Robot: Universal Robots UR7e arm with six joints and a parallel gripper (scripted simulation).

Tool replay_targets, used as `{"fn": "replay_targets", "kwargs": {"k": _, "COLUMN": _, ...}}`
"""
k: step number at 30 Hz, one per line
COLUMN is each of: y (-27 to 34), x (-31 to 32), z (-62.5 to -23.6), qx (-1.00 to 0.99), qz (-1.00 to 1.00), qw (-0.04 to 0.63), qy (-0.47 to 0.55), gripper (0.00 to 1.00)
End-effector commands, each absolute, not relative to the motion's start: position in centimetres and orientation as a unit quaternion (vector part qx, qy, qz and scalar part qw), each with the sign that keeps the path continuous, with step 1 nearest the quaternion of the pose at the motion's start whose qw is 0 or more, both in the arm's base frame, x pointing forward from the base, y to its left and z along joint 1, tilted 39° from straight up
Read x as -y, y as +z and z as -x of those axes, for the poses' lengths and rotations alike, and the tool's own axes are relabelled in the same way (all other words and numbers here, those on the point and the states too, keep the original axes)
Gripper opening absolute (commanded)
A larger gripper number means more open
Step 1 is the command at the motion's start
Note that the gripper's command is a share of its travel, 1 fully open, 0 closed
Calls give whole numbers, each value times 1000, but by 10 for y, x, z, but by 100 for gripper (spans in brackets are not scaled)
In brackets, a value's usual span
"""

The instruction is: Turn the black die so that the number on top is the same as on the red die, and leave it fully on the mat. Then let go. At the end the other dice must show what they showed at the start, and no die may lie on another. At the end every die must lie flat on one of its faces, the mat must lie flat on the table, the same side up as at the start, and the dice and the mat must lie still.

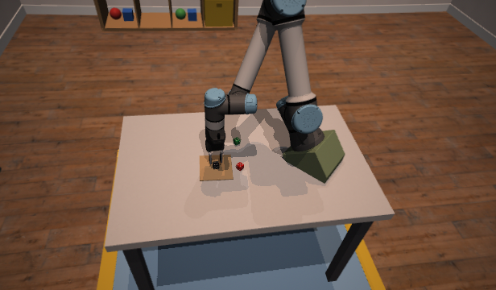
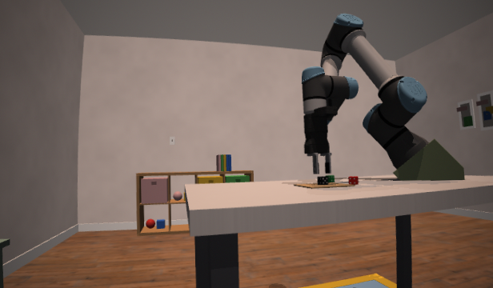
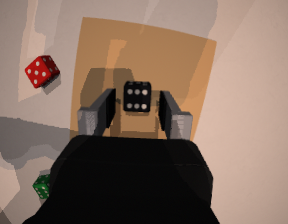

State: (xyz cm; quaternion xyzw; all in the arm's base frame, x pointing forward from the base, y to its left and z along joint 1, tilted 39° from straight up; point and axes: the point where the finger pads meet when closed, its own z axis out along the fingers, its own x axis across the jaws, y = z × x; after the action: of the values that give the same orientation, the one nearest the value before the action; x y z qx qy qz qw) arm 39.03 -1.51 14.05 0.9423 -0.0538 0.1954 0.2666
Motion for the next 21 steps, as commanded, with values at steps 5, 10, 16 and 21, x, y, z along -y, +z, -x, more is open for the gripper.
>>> {"fn": "replay_targets", "kwargs": {"k": 5, "y": 165, "x": -1, "z": -380, "qx": 54, "qz": -942, "qw": 267, "qy": 194, "gripper": 79}}
{"fn": "replay_targets", "kwargs": {"k": 10, "y": 179, "x": -11, "z": -374, "qx": 54, "qz": -942, "qw": 267, "qy": 194, "gripper": 79}}
{"fn": "replay_targets", "kwargs": {"k": 16, "y": 186, "x": -15, "z": -371, "qx": 54, "qz": -942, "qw": 267, "qy": 194, "gripper": 79}}
{"fn": "replay_targets", "kwargs": {"k": 21, "y": 187, "x": -16, "z": -371, "qx": 54, "qz": -942, "qw": 267, "qy": 194, "gripper": 79}}
